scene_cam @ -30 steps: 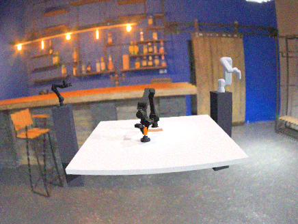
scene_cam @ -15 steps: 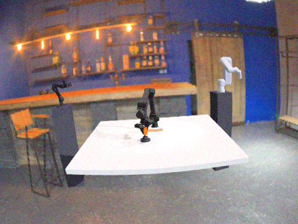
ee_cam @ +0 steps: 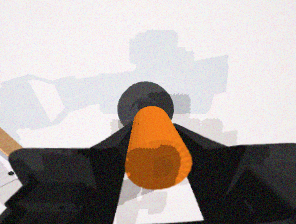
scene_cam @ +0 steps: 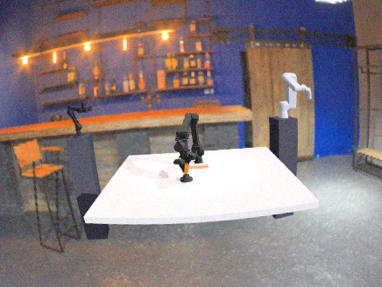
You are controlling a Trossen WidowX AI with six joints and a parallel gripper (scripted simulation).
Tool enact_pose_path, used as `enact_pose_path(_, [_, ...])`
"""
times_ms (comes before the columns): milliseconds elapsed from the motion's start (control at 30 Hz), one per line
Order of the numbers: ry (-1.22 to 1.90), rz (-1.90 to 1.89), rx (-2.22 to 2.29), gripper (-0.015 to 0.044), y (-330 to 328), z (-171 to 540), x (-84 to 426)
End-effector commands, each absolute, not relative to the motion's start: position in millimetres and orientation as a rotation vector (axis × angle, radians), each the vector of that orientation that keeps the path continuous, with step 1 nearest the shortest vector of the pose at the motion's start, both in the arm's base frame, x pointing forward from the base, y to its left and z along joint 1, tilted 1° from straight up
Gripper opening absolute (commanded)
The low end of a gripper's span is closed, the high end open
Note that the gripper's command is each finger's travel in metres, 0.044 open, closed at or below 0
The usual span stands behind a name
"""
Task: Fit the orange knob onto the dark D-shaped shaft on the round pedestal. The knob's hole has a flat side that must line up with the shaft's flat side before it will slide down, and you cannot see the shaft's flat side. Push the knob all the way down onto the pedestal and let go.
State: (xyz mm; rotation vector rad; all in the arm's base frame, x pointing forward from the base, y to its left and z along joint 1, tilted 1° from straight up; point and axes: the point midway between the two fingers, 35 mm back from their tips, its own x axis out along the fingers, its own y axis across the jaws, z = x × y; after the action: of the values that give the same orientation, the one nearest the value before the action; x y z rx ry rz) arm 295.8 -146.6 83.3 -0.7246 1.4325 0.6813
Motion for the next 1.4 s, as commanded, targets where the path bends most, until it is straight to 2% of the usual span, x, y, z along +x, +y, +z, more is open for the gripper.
enact_pose_path(0, [1.424,0.686,-0.730,0.0000,-146.8,83.1,297.7])
enact_pose_path(1367, [1.365,0.844,-0.892,0.0000,-143.8,82.5,291.5])
